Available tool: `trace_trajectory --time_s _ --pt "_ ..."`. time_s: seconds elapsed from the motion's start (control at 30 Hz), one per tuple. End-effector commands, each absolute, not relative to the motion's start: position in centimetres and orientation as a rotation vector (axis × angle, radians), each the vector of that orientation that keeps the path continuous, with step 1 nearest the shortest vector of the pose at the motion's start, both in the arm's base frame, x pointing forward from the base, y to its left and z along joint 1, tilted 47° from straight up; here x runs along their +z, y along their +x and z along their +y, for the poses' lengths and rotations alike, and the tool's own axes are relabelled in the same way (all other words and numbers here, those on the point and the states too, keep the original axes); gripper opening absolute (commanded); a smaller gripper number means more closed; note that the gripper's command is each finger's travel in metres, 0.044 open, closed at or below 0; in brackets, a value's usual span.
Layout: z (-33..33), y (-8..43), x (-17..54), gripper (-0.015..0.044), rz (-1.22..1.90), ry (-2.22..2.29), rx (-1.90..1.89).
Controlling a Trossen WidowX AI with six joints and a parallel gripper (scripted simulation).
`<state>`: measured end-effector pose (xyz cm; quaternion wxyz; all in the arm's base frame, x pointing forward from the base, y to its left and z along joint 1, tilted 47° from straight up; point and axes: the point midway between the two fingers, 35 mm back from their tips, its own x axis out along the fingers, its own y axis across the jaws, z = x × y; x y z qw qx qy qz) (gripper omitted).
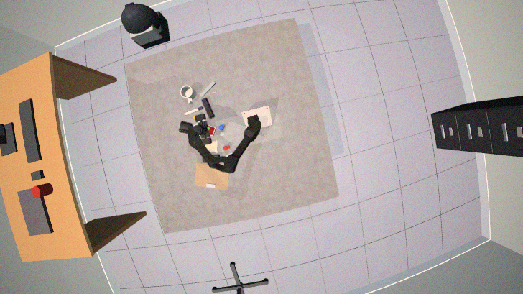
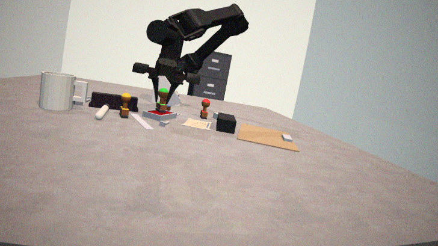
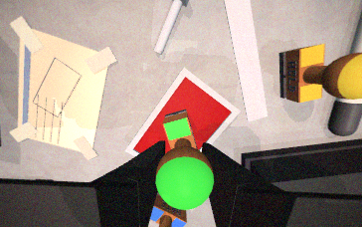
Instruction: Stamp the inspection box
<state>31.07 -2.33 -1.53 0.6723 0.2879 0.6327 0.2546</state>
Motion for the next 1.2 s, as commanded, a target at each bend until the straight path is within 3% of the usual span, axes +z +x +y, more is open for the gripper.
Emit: trace_trajectory --time_s 0.0,1.17 --pt "-2.14 31.11 -1.59 0.0000 1.423 0.654 0.576" --pt "-1.76 31.14 -1.94 0.0000 1.422 0.653 0.577"
